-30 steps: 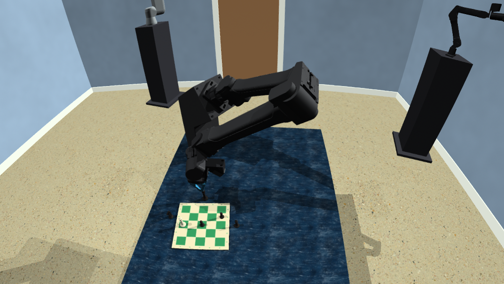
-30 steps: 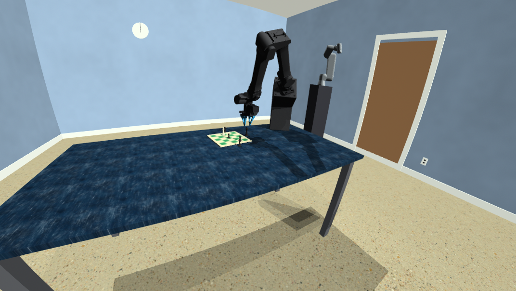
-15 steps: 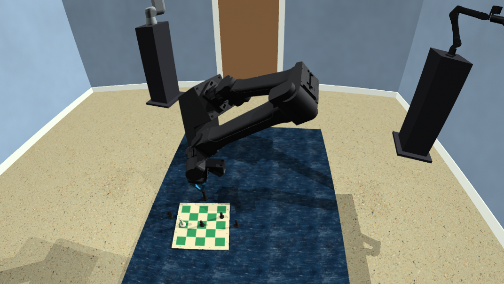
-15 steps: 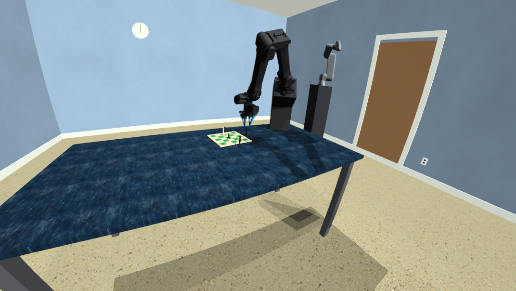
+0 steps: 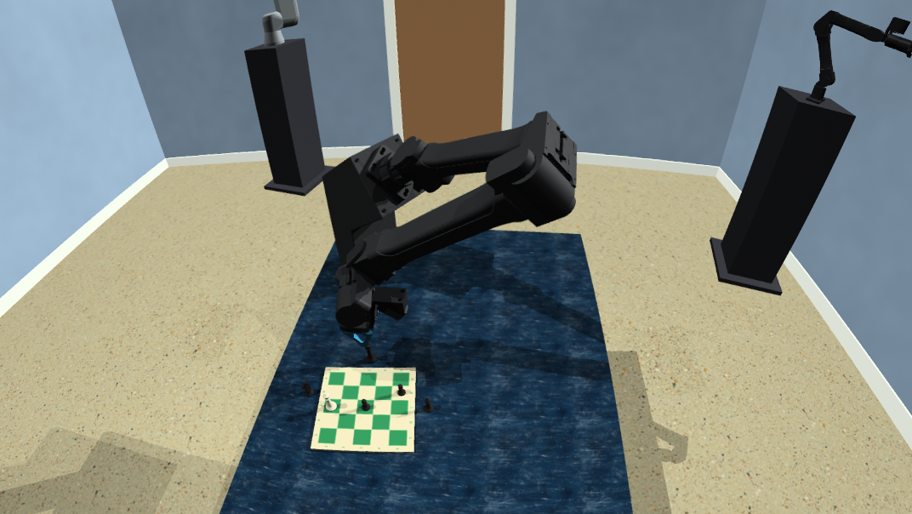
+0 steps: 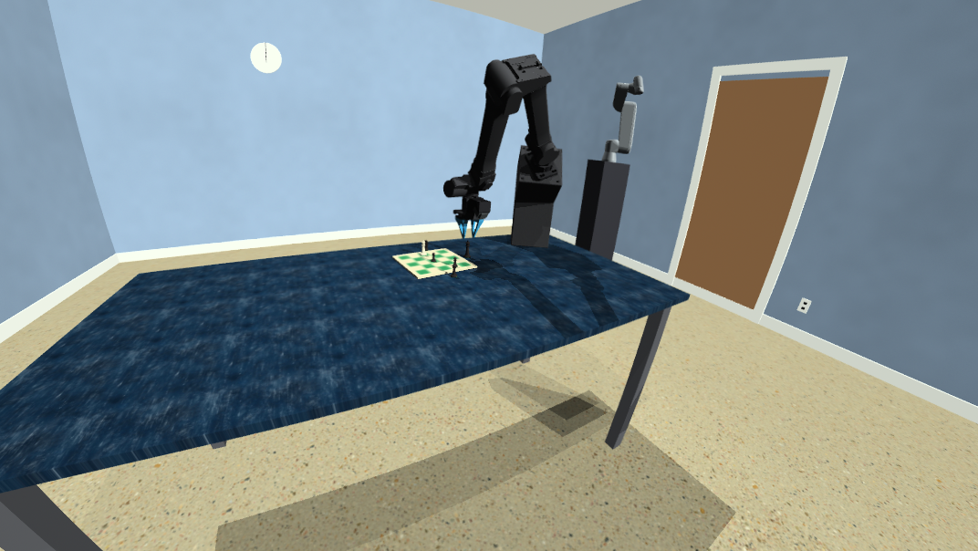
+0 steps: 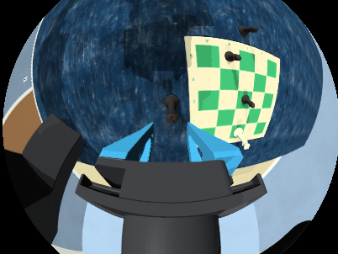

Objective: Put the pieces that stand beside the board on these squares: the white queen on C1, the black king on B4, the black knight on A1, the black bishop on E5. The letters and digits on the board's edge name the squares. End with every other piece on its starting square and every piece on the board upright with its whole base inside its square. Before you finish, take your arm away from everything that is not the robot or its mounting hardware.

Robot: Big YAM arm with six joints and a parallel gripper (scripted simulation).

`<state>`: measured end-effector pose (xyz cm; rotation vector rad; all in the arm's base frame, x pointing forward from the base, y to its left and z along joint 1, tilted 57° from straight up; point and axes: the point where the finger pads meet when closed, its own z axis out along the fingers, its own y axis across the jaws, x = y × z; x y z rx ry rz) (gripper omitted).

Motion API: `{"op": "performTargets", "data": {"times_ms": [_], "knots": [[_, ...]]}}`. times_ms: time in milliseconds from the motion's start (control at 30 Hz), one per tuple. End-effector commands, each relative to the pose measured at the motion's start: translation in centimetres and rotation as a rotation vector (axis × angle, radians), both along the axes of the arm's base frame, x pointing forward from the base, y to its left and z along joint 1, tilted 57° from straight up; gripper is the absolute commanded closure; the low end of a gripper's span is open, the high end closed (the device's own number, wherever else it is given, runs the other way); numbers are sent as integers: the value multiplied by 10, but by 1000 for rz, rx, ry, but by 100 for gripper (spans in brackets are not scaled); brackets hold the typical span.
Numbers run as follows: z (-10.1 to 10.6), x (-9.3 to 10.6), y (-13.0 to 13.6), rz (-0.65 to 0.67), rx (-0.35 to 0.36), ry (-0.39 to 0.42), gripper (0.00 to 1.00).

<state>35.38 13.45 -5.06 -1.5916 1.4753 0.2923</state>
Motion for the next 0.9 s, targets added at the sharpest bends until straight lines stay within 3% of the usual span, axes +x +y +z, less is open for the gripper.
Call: {"op": "performTargets", "data": {"times_ms": [0,867], "knots": [[0,3,2,-3,7,3,60],[-4,6,-10,-16,0,3,60]]}}
